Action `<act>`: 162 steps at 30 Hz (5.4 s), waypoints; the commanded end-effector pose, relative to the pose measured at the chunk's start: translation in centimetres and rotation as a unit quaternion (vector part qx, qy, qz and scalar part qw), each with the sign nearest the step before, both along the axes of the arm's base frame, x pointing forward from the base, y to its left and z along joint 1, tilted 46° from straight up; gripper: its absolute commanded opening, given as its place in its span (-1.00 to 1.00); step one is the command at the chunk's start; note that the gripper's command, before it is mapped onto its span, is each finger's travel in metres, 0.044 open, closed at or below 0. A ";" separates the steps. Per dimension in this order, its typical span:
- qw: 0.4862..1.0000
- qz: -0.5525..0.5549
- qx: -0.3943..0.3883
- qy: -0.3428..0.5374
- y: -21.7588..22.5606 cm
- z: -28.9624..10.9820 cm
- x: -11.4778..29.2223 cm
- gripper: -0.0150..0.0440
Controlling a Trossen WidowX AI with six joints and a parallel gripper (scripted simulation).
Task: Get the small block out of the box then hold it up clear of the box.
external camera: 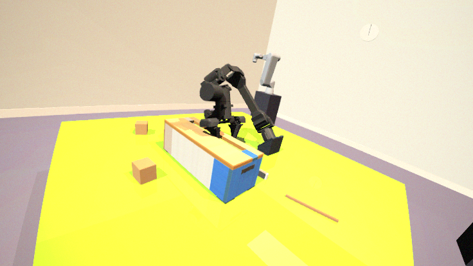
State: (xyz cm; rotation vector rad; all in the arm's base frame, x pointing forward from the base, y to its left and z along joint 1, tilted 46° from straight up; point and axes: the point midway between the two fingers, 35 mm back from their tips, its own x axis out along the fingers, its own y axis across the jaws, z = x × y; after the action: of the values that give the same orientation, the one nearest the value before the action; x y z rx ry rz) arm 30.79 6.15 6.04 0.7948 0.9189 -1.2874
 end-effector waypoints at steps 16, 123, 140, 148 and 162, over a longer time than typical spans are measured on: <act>1.000 -0.001 0.002 0.006 3.7 -4.2 -0.9 0.86; -0.346 0.745 -0.171 0.545 14.4 -5.0 -5.7 0.47; -0.671 0.520 -0.099 0.518 14.8 -5.2 -6.4 0.47; -0.713 0.479 -0.083 0.506 14.8 -5.2 -6.4 0.47; -0.713 0.479 -0.083 0.506 14.8 -5.2 -6.4 0.47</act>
State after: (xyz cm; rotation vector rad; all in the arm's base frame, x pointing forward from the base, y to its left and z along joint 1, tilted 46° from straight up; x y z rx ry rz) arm 24.47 21.15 1.00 2.0573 -0.4300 -1.2956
